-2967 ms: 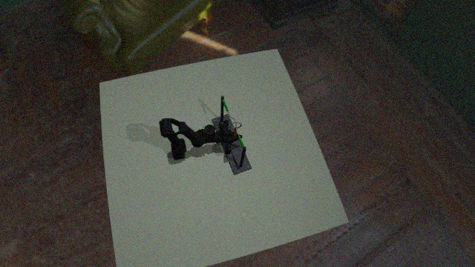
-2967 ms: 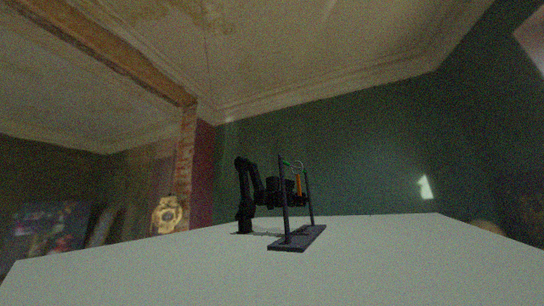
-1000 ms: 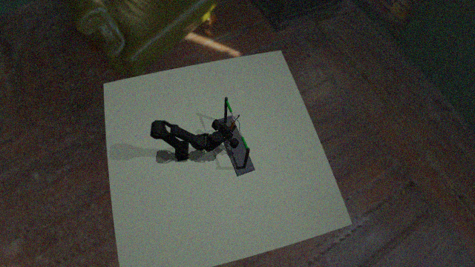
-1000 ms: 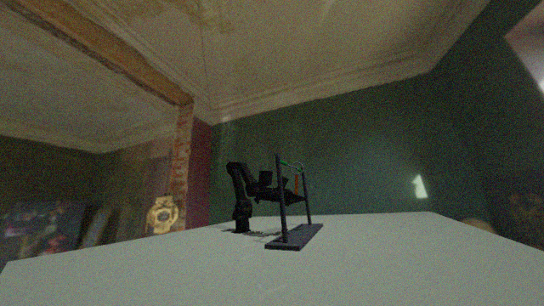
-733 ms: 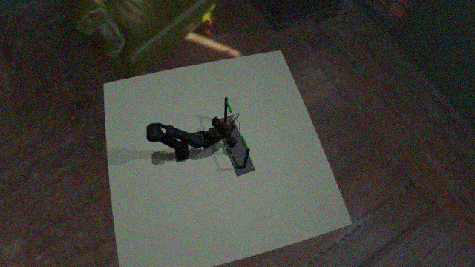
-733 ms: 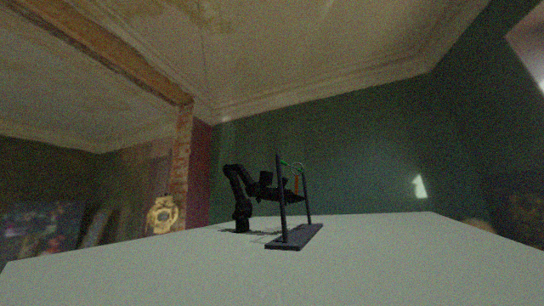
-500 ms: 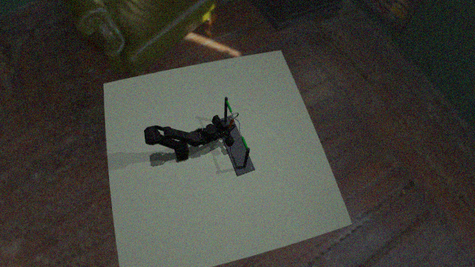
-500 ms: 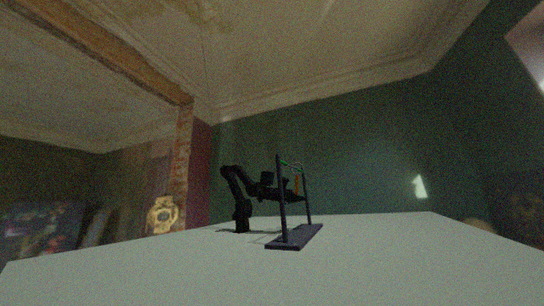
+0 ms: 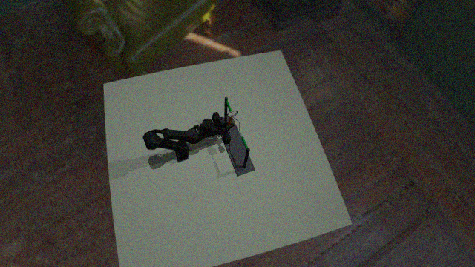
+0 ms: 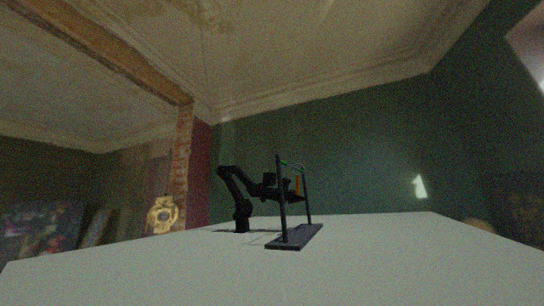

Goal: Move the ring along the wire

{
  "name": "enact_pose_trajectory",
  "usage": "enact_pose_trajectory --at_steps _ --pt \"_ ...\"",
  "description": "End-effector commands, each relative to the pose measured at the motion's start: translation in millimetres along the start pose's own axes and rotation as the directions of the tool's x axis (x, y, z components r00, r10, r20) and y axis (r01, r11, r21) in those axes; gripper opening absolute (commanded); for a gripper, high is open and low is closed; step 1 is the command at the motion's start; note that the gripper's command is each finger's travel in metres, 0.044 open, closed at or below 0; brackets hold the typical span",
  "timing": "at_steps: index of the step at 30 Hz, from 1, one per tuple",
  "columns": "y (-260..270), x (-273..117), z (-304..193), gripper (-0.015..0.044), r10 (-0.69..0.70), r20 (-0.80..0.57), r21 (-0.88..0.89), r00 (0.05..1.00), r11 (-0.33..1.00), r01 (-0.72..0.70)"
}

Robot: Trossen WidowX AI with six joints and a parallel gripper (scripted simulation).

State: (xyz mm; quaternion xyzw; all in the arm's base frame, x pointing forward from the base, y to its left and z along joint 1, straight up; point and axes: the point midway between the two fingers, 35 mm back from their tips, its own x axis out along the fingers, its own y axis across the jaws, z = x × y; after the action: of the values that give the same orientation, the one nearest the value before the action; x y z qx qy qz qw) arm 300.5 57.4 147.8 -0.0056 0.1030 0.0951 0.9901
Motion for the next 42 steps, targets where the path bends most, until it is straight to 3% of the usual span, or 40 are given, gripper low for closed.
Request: enact_pose_trajectory --at_steps 1,42 --pt "3 -1 2 -0.0150 -0.013 0.008 0.005 1.000 1.000 0.012" --pt "31 6 -15 -0.0150 -0.012 0.013 0.008 1.000 1.000 0.012"
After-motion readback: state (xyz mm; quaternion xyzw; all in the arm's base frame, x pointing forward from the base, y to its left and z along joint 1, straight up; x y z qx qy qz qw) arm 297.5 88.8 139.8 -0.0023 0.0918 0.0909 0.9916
